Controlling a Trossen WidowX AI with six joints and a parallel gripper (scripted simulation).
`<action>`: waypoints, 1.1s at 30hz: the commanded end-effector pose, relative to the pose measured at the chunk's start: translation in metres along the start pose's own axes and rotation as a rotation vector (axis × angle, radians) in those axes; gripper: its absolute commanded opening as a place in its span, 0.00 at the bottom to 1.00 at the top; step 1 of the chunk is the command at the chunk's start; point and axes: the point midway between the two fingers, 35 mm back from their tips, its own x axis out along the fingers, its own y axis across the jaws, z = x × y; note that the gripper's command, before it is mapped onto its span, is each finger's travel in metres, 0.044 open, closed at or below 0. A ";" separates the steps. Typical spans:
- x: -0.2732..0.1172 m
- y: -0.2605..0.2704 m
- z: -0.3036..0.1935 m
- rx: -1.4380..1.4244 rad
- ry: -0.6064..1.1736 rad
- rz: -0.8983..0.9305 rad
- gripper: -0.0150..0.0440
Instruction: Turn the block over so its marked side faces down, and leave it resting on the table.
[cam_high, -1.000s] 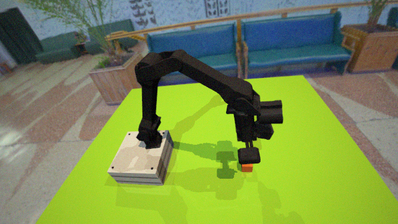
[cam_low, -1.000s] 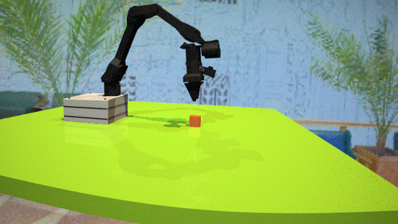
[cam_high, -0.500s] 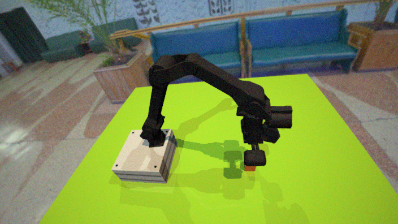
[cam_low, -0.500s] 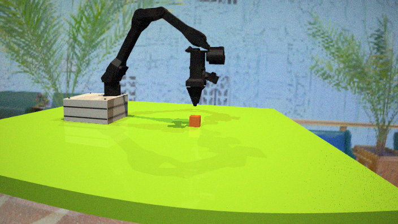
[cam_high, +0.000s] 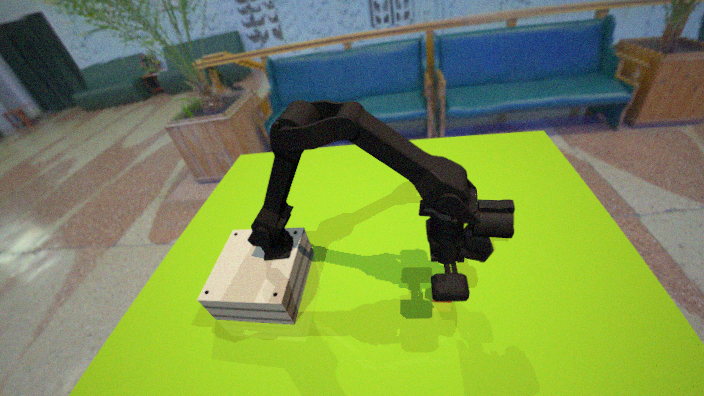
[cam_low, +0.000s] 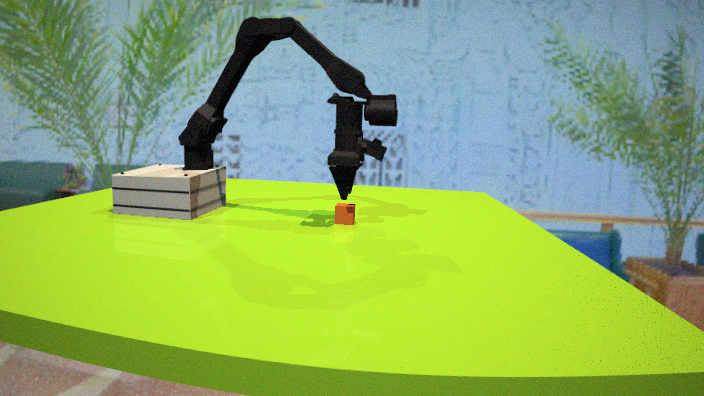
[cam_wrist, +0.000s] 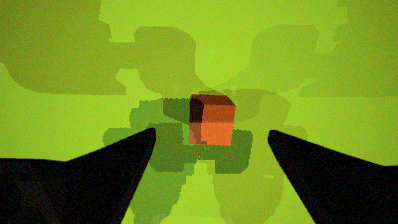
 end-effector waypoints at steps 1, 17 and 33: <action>0.009 0.000 -0.002 0.000 0.009 -0.002 1.00; 0.035 0.000 -0.003 0.000 0.009 -0.002 1.00; 0.036 0.000 -0.003 0.000 0.009 -0.002 0.49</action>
